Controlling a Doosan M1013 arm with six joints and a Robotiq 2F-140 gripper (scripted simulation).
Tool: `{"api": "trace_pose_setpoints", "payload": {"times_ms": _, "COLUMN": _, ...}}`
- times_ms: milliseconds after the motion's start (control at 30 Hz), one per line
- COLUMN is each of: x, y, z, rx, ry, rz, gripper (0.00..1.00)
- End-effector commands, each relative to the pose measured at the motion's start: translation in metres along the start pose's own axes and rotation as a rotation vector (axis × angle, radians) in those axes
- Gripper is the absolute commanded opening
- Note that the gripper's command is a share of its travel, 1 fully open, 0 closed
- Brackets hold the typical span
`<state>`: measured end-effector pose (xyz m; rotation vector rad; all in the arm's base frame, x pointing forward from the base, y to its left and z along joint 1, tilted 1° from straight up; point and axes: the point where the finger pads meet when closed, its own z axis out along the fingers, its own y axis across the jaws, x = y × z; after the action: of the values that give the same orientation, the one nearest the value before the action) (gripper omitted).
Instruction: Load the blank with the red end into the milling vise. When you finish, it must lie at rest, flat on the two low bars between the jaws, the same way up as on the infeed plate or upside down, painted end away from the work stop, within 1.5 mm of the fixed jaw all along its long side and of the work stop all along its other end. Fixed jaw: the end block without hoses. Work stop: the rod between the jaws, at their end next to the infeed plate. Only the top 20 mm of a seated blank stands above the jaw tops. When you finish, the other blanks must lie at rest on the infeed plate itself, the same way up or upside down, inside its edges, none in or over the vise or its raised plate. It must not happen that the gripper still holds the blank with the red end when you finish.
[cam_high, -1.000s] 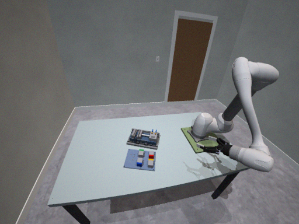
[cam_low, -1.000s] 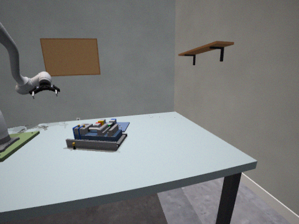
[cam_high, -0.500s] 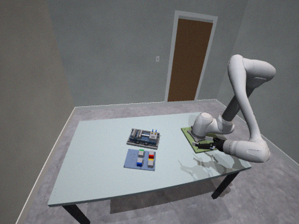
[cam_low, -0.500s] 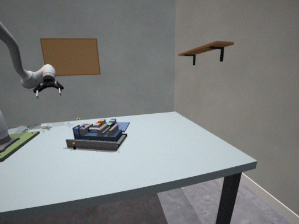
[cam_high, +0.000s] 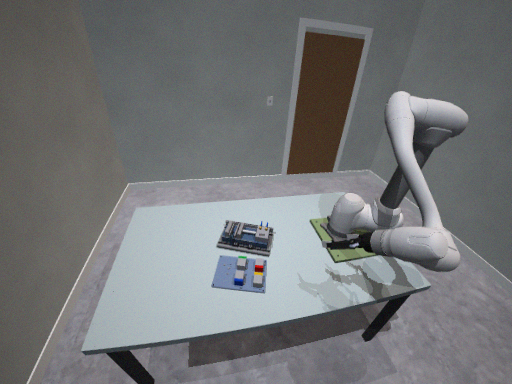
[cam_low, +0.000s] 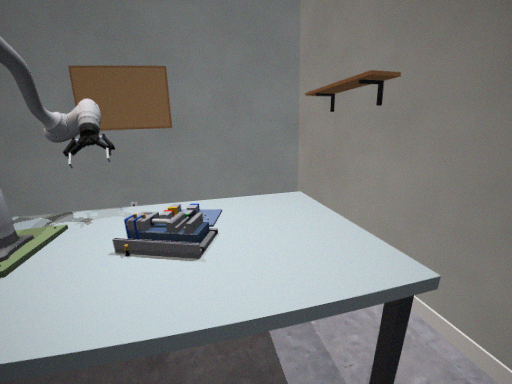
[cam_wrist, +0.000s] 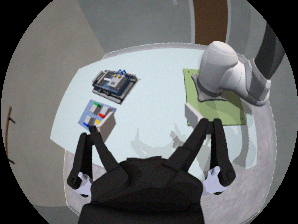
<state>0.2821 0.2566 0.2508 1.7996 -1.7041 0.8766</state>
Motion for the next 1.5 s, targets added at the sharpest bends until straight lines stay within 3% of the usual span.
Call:
{"api": "trace_pose_setpoints", "payload": {"times_ms": 0, "x": 0.002, "y": -0.006, "z": 0.002, "rx": -0.013, "ry": -0.035, "rz": 0.016, "gripper": 1.00}}
{"api": "trace_pose_setpoints", "payload": {"times_ms": 500, "x": 0.012, "y": -0.036, "z": 0.011, "rx": -0.072, "ry": -0.208, "rz": 0.105, "gripper": 1.00}}
{"api": "trace_pose_setpoints", "payload": {"times_ms": 600, "x": 0.012, "y": -0.034, "z": 0.010, "rx": -0.067, "ry": -0.196, "rz": 0.101, "gripper": 1.00}}
{"api": "trace_pose_setpoints", "payload": {"times_ms": 1067, "x": 0.022, "y": -0.065, "z": 0.020, "rx": -0.132, "ry": -0.379, "rz": 0.193, "gripper": 1.00}}
{"api": "trace_pose_setpoints", "payload": {"times_ms": 1167, "x": 0.022, "y": -0.064, "z": 0.019, "rx": -0.126, "ry": -0.367, "rz": 0.190, "gripper": 1.00}}
{"api": "trace_pose_setpoints", "payload": {"times_ms": 1467, "x": 0.028, "y": -0.084, "z": 0.025, "rx": -0.167, "ry": -0.485, "rz": 0.248, "gripper": 1.00}}
